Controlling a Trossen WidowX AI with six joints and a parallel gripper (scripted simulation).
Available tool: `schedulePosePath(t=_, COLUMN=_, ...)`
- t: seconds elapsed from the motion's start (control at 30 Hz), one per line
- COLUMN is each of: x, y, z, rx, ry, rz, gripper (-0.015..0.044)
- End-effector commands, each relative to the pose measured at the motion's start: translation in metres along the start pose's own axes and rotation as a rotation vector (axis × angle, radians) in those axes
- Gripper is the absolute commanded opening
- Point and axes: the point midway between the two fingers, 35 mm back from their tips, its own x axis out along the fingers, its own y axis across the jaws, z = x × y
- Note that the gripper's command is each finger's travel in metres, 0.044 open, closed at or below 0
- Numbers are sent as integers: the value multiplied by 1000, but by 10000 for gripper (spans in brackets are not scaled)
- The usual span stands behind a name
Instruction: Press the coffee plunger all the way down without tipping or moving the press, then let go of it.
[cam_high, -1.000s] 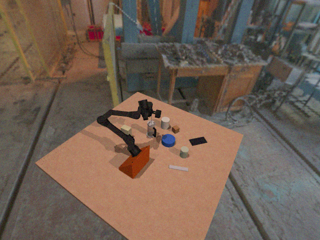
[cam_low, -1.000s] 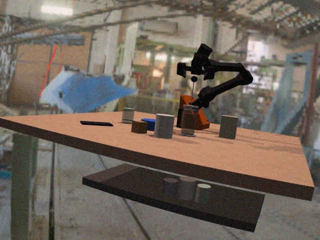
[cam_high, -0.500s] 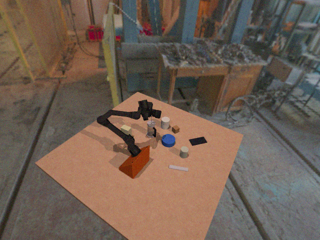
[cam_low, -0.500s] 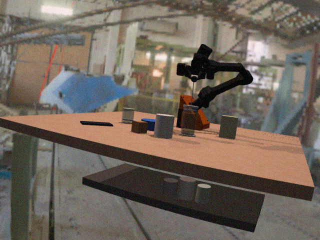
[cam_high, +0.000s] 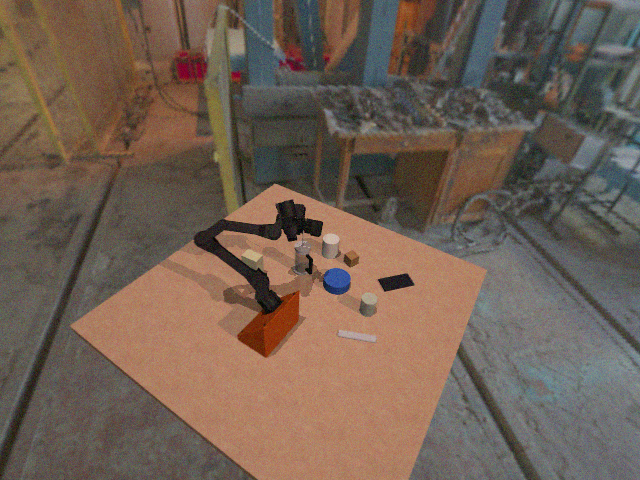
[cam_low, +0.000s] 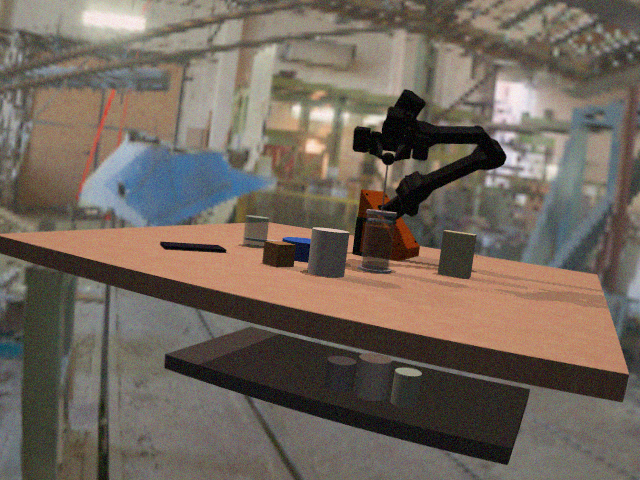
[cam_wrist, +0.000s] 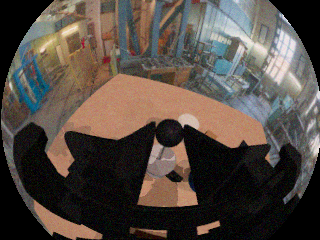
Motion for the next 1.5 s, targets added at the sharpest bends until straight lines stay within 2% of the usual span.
schedulePosePath(t=0.0, x=6, y=-3, z=-10, rx=10, ry=11, rz=-5, gripper=126)
schedulePosePath(t=1.47, x=50, y=-7, z=-68, rx=10, ry=9, rz=-5, gripper=126)
